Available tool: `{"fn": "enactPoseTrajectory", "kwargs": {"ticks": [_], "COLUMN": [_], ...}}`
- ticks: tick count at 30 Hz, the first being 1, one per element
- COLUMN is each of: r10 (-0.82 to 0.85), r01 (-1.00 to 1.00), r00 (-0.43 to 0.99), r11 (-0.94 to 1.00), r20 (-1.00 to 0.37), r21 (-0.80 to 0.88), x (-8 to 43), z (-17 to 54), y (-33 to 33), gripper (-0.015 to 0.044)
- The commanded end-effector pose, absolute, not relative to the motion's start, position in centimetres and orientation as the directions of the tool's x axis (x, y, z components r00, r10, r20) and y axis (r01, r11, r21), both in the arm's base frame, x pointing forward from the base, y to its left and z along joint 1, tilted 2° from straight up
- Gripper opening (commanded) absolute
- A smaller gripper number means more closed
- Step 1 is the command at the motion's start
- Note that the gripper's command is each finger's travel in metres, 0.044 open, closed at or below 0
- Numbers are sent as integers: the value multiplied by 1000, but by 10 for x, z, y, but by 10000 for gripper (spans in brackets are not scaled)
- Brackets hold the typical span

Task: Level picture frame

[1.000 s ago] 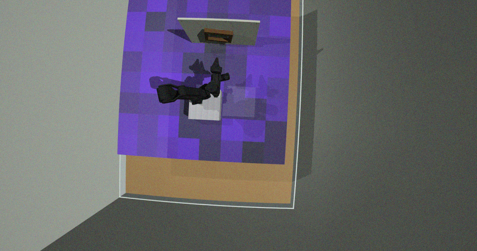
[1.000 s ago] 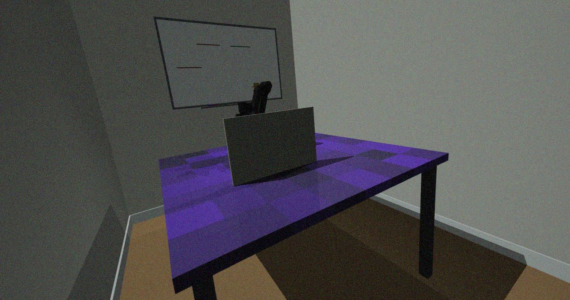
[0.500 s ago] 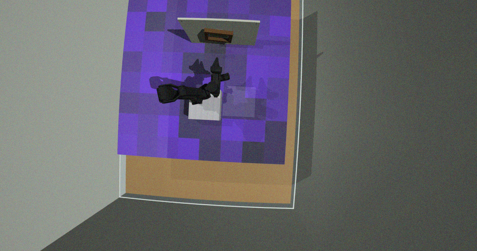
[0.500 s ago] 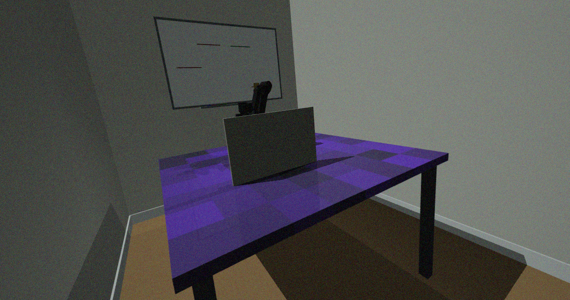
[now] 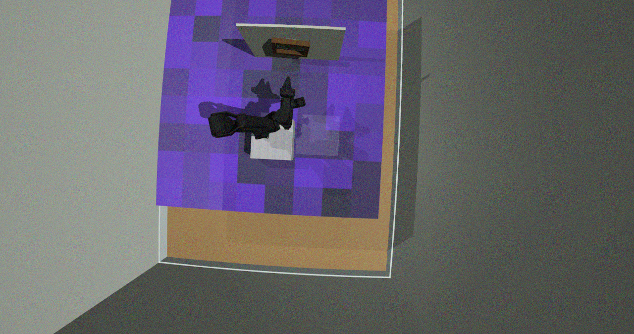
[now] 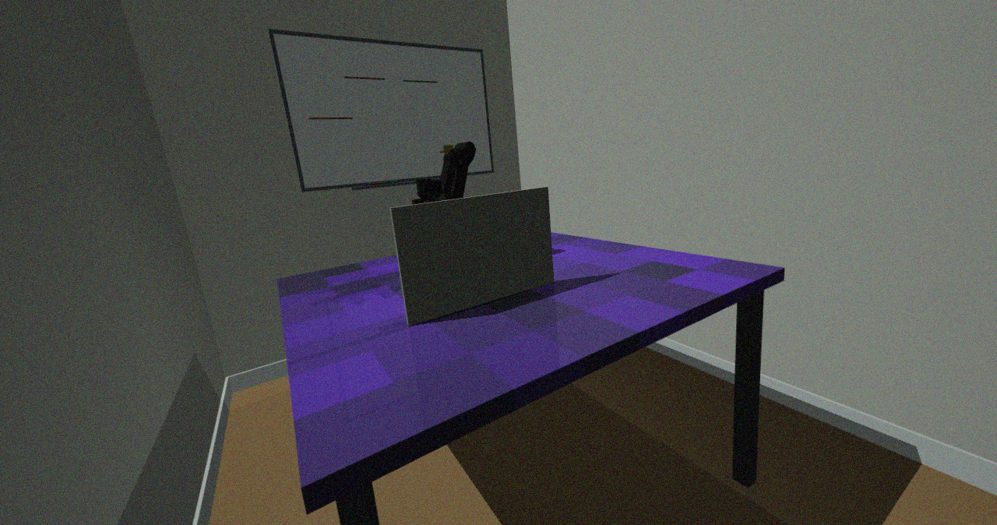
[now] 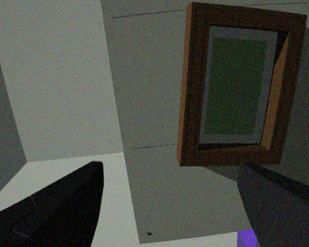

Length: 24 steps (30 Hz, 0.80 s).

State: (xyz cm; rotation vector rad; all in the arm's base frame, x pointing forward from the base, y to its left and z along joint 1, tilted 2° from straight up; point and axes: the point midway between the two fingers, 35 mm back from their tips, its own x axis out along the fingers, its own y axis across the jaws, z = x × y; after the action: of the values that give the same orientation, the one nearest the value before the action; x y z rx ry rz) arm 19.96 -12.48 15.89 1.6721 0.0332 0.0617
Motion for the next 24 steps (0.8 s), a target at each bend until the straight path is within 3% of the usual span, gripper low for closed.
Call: {"fn": "enactPoseTrajectory", "kwargs": {"ticks": [1,7,17,24], "r10": [62,59,61,61], "r01": [-12,-15,4,7], "r00": [998,998,998,998], "r11": [-110,-102,-86,-84], "r20": [19,21,1,-2], "r21": [994,995,996,996], "x": [199,204,270,274], "z": [158,158,124,120], "y": [-124,-125,-113,-111], "gripper": [260,260,260,260]}}
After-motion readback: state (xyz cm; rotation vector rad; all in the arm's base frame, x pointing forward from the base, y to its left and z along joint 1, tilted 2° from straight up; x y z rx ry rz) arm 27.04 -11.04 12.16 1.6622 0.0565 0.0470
